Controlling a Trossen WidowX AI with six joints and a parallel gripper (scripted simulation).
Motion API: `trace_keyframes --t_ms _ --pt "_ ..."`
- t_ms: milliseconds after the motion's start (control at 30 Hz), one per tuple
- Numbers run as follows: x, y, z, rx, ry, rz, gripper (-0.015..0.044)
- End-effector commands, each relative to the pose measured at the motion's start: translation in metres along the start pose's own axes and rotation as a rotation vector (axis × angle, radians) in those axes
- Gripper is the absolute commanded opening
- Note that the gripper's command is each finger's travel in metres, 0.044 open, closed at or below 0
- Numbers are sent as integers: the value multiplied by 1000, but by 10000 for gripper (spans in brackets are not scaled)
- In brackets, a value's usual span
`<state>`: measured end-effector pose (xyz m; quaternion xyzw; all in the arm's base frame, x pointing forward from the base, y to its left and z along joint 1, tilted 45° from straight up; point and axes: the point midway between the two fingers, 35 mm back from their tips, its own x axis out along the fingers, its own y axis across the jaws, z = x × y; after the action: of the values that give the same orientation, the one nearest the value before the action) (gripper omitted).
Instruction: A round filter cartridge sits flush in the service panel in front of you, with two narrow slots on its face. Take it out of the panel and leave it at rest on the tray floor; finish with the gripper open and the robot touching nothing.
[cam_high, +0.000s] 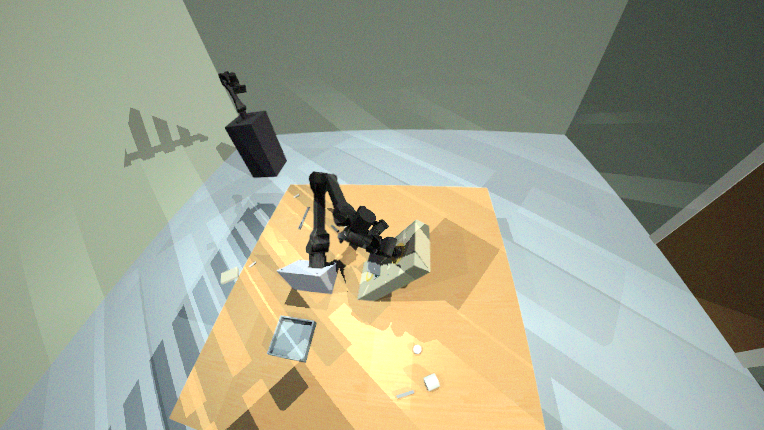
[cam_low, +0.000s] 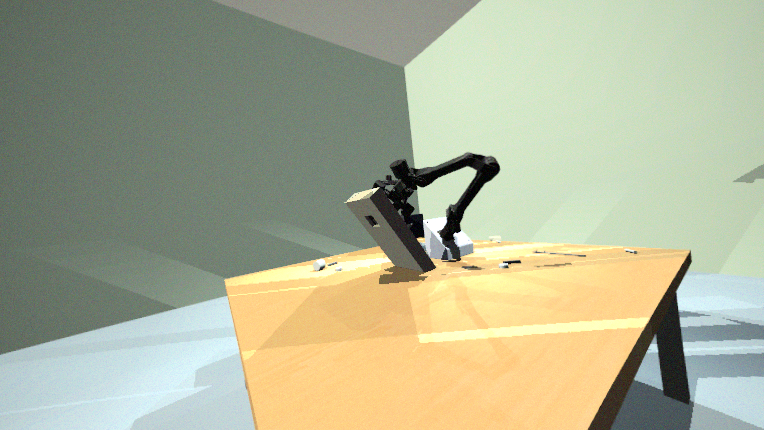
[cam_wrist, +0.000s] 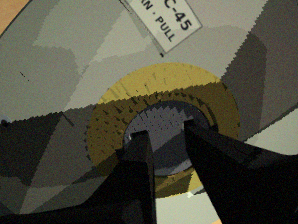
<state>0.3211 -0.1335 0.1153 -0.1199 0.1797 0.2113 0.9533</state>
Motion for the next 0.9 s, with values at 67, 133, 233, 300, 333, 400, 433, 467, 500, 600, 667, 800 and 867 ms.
trace_keyframes --t_ms 67,133,233,300,333,400,433,467,500,600,667,800,867 --pt "-17 -3 -4 -8 19 3 0" --pt "-26 -3 -4 -13 21 4 0" --pt "-39 -3 -4 -20 22 5 0" --pt "-48 -2 -4 -24 20 5 0" --pt "-52 -2 -3 -26 18 4 0" --pt "-61 -1 -2 -30 14 2 0" --pt "-65 -1 -2 -31 12 1 0" --pt "-69 0 -1 -33 10 -1 0" --pt "-71 0 0 -34 8 -2 0" --pt "-72 1 0 -34 8 -2 0" --pt "-71 4 -3 -34 8 -2 0" --pt "-69 15 -9 -34 8 -2 0" --pt "-69 21 -13 -34 8 -2 0"
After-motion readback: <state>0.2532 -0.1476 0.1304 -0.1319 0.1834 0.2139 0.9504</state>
